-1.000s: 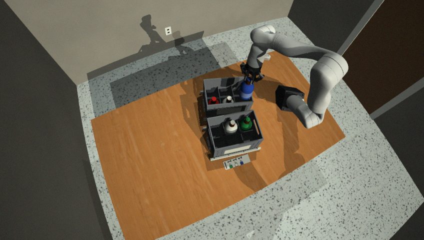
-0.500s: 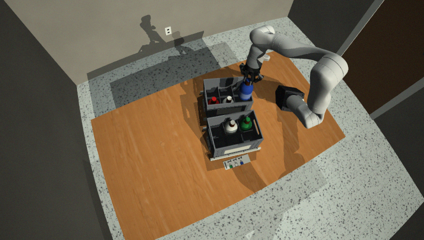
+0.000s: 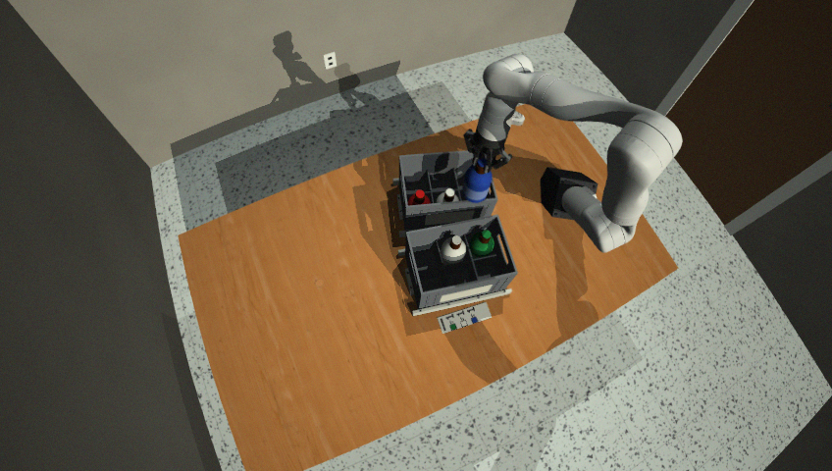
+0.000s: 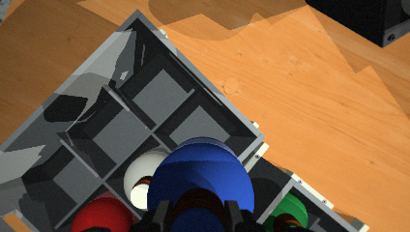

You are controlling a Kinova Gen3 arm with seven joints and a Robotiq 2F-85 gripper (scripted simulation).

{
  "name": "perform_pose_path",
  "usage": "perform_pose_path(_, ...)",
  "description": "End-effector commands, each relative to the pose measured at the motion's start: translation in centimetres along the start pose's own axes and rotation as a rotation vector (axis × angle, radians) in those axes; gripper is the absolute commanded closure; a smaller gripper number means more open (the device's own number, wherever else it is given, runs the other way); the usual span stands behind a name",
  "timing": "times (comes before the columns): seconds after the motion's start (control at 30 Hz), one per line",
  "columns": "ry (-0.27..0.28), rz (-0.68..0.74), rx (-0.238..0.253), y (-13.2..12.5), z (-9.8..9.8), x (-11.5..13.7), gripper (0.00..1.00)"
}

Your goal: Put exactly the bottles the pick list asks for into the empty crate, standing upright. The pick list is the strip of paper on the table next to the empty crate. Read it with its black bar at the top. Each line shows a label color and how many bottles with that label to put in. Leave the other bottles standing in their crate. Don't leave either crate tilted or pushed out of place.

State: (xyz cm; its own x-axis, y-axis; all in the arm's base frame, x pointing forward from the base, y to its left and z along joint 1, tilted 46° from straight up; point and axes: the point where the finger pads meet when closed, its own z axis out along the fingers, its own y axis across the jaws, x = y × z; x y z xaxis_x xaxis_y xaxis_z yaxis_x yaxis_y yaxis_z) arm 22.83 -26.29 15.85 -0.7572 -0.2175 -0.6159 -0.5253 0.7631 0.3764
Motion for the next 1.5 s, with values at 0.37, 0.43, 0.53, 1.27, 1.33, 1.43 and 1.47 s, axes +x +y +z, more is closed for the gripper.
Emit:
perform_pose_path(0.37,0.002,-0.003,0.005,-0.1,-0.3,-2.9,0.90)
perform_pose_path(0.43,0.002,-0.003,0.005,-0.2,-0.3,-3.3,0.90)
perform_pose_path(0.53,0.002,-0.003,0.004,-0.2,-0.3,-3.9,0.90)
perform_pose_path(1.27,0.002,-0.003,0.004,-0.2,-0.3,-7.5,0.90)
perform_pose_path(1.33,0.005,-0.003,0.005,-0.3,-0.3,-7.8,0.90)
perform_pose_path(1.43,0.001,-0.003,0.004,-0.3,-0.2,-8.5,0.90)
perform_pose_path(1.47,0.002,-0.003,0.004,-0.3,-0.2,-8.7,0.90)
